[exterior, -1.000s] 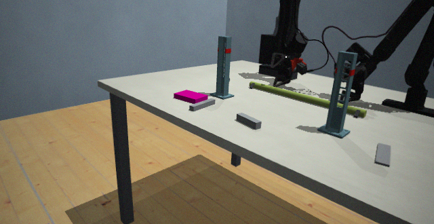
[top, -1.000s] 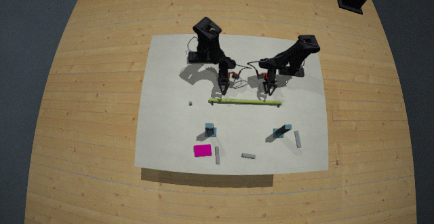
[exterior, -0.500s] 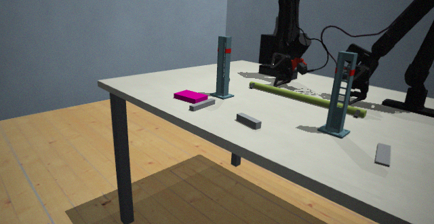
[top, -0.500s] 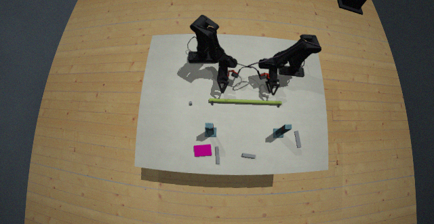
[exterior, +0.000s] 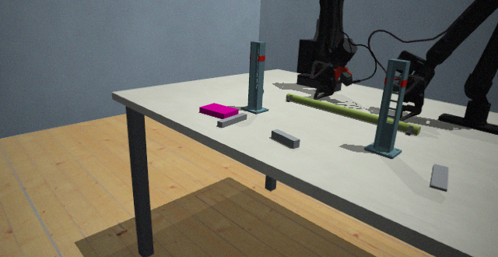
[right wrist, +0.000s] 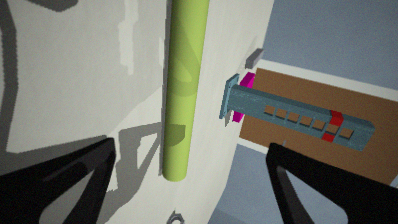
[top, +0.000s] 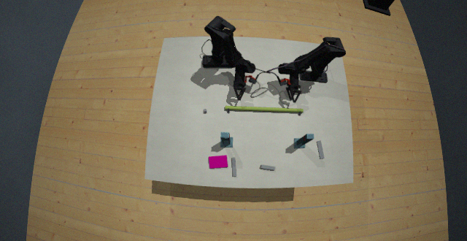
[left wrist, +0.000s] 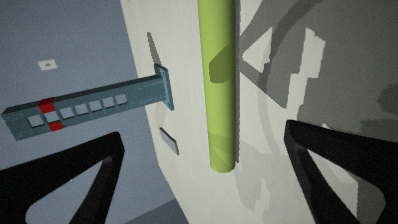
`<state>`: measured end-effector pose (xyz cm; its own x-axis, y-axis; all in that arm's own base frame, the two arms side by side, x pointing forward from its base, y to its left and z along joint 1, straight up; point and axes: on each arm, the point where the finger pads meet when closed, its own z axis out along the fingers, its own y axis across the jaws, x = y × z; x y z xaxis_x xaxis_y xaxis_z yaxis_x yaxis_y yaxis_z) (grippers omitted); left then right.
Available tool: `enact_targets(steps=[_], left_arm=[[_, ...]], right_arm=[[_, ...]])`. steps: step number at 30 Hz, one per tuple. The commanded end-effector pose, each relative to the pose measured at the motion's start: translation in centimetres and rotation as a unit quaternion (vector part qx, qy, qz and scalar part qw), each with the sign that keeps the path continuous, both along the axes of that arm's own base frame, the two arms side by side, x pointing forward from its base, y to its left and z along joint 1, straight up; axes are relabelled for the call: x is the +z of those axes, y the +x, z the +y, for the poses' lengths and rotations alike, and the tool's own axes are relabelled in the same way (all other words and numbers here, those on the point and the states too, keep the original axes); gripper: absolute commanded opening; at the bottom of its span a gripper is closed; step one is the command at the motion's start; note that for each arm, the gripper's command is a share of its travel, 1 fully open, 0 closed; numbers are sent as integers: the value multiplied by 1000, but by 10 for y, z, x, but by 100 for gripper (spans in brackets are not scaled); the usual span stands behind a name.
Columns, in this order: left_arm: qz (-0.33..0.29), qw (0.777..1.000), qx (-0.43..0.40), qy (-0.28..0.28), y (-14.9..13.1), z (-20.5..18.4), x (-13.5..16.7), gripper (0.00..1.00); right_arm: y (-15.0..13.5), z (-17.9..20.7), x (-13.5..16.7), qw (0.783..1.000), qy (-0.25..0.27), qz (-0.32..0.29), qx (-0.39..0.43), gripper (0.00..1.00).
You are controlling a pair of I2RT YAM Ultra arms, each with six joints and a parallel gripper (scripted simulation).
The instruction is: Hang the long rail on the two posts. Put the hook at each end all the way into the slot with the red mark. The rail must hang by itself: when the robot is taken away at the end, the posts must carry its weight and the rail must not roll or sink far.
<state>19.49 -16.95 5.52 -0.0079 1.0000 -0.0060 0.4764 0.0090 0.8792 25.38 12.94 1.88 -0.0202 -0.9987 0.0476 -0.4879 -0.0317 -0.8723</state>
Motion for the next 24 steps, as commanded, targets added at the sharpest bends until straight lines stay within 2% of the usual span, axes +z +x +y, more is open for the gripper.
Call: enact_targets(steps=[1,4,5,12,14,24], left_arm=[[-2,1000,-6,0,-1,-9,5,89],[42,999,-16,30,-3,-7,-7,55],[63,997,-21,42,-5,-7,-11,48],[210,975,-22,76,3,-21,-20,48],[210,975,-22,76,3,-21,-20,48],[390,919,-22,55,20,-34,-11,48]], right_arm=[[6,9,14,1000,25,-15,-4,89],[2,12,0,1000,14,23,10,55],[2,14,-4,999,11,39,15,48],[19,45,-6,989,26,140,35,48],[19,45,-6,989,26,140,35,48],[48,59,8,957,21,287,35,48]])
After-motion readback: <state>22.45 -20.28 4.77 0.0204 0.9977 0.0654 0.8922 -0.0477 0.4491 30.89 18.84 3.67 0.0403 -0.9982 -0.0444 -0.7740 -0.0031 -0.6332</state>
